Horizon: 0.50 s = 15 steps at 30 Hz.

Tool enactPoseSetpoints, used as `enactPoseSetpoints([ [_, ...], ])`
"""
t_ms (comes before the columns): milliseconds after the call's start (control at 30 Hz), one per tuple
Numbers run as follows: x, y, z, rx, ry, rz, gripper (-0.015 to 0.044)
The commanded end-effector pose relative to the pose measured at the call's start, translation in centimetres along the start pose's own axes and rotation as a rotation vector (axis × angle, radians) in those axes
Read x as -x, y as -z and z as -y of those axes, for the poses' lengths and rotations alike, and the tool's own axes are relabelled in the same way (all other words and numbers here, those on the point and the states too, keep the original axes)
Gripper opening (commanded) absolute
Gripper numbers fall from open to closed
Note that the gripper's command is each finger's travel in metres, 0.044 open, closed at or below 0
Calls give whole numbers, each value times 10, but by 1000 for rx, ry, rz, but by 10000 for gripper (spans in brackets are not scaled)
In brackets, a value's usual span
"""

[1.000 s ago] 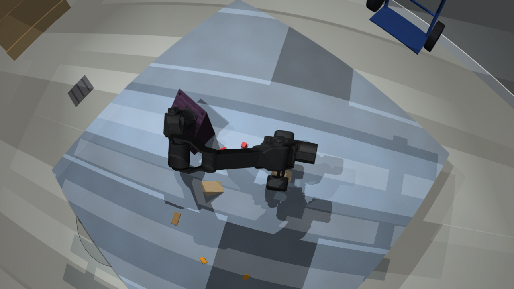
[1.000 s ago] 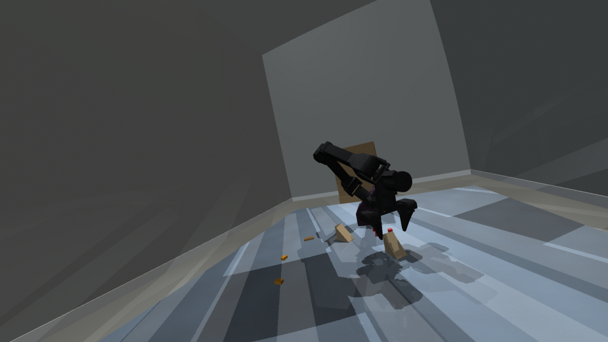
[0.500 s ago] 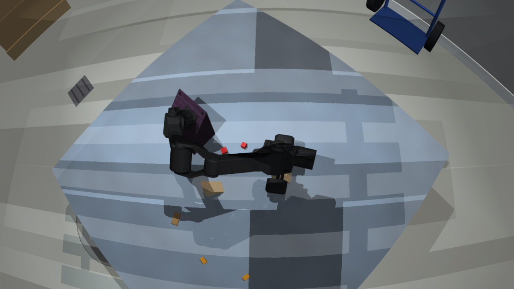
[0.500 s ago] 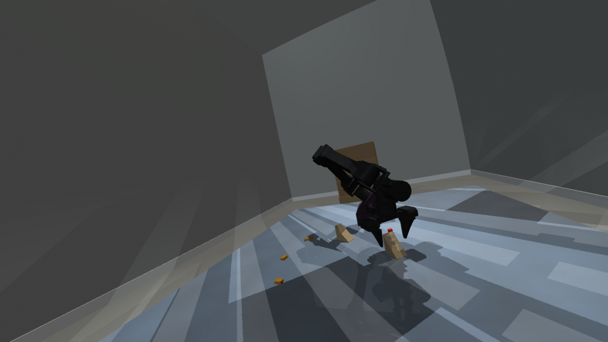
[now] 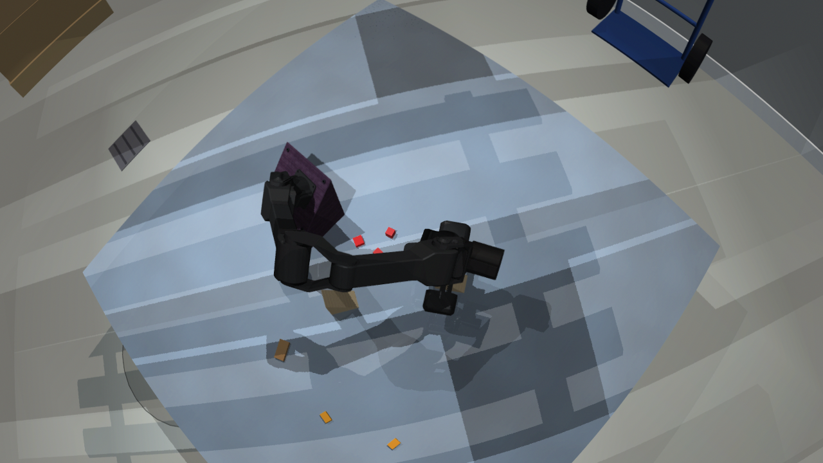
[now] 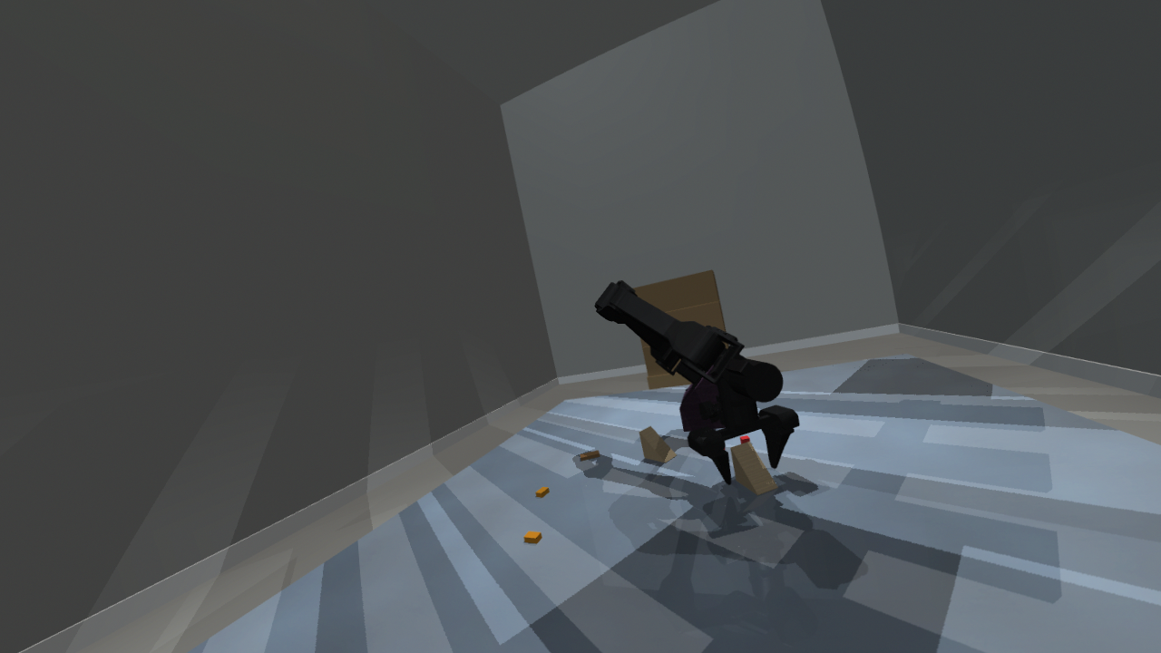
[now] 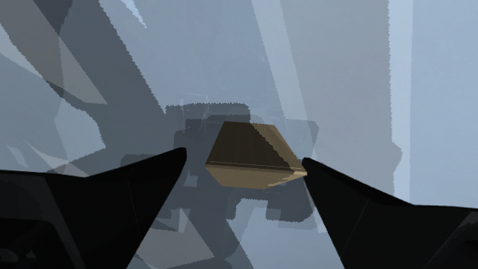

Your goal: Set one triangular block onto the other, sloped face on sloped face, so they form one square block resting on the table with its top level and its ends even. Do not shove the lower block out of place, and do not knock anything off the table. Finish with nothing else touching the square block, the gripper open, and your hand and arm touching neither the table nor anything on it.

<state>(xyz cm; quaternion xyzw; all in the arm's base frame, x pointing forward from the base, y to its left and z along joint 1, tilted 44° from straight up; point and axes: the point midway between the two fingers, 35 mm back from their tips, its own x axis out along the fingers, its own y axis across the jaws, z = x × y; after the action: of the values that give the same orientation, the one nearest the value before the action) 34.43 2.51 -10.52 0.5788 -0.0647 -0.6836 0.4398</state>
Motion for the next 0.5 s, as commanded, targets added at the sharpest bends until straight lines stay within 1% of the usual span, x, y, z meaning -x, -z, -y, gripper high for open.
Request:
enactPoseSetpoints([
  [0, -8, -3, 1, 2, -4, 8, 440],
  [33, -8, -3, 1, 2, -4, 8, 440],
  [367, -8, -3, 1, 2, -4, 8, 177],
  [467, -8, -3, 1, 2, -4, 8, 157],
])
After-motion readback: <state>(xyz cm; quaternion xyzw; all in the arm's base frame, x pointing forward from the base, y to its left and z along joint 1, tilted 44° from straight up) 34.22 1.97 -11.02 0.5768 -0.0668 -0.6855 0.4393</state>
